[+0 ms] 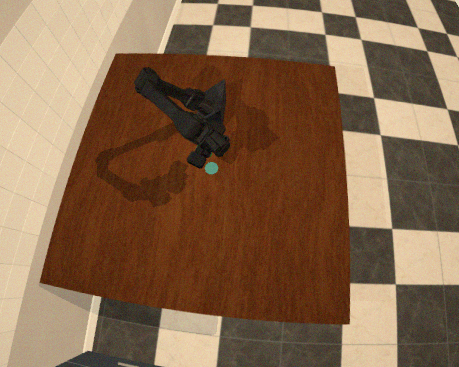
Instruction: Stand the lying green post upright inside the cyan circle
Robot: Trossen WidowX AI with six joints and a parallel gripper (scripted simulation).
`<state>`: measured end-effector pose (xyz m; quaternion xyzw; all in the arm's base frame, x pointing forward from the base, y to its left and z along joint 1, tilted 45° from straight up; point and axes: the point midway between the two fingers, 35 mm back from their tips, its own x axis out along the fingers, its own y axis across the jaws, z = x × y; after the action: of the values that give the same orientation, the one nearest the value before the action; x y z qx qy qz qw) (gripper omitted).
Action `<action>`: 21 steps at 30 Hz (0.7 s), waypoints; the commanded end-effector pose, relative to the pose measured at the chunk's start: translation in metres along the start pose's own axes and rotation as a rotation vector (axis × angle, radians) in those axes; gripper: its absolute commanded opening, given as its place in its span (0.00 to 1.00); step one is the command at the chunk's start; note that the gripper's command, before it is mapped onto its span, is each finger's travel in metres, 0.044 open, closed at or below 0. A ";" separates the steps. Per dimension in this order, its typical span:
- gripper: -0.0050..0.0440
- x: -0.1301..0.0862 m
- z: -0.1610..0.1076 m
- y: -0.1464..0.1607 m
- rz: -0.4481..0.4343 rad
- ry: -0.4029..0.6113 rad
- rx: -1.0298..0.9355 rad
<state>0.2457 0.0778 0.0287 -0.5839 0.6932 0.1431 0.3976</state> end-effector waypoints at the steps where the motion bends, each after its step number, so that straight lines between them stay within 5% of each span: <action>1: 0.15 0.000 -0.003 0.000 0.018 -0.023 0.008; 21: 0.15 0.010 -0.006 0.005 0.124 -0.100 0.004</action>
<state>0.2386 0.0684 0.0220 -0.5363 0.7093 0.1900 0.4162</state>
